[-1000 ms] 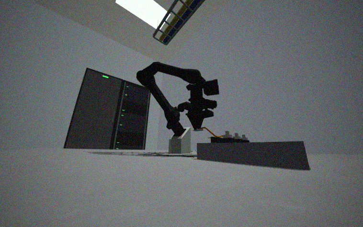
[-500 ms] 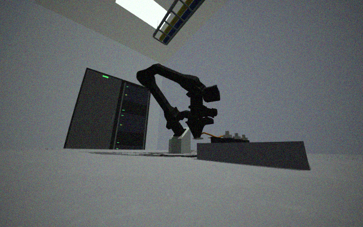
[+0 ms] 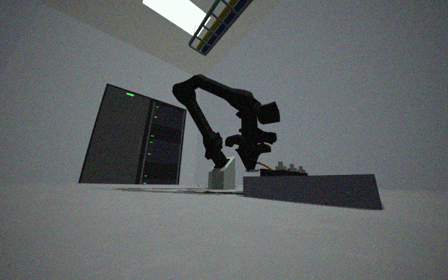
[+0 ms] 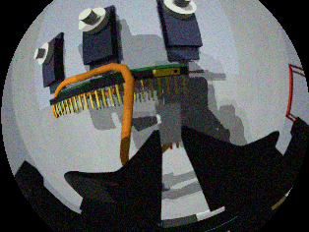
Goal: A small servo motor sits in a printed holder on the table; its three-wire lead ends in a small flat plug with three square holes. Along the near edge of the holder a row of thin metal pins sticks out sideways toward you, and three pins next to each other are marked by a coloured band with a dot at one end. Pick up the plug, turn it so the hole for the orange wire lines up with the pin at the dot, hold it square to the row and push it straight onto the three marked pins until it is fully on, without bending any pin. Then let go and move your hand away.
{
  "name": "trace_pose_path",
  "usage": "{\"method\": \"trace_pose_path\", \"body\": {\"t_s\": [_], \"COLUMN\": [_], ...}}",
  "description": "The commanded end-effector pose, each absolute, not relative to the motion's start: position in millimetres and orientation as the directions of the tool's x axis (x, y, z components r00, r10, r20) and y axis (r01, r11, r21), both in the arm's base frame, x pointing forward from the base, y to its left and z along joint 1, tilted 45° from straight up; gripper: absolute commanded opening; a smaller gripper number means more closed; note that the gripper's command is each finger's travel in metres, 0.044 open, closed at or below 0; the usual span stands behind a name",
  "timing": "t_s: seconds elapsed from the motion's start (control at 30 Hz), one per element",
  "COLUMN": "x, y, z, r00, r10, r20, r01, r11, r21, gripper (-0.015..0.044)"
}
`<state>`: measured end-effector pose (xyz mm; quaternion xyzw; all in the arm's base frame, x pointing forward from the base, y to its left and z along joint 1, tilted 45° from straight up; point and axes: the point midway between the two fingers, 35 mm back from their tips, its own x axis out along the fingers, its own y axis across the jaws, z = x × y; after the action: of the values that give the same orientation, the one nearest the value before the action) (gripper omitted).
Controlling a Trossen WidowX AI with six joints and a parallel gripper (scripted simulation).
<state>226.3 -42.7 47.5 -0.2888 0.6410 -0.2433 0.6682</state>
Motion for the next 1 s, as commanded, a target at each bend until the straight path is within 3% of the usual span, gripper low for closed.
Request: {"method": "trace_pose_path", "body": {"t_s": [0.0,0.97], "x": [233.7,248.3], "y": [-42.0,-40.7], "z": [50.7,51.2], "r00": [0.069,0.069], "r10": [-0.697,-0.697], "r20": [-0.714,-0.714], "r01": [-0.042,-0.042], "r11": [0.713,0.713], "r21": [-0.700,-0.700], "gripper": [0.0000,0.0000]}}
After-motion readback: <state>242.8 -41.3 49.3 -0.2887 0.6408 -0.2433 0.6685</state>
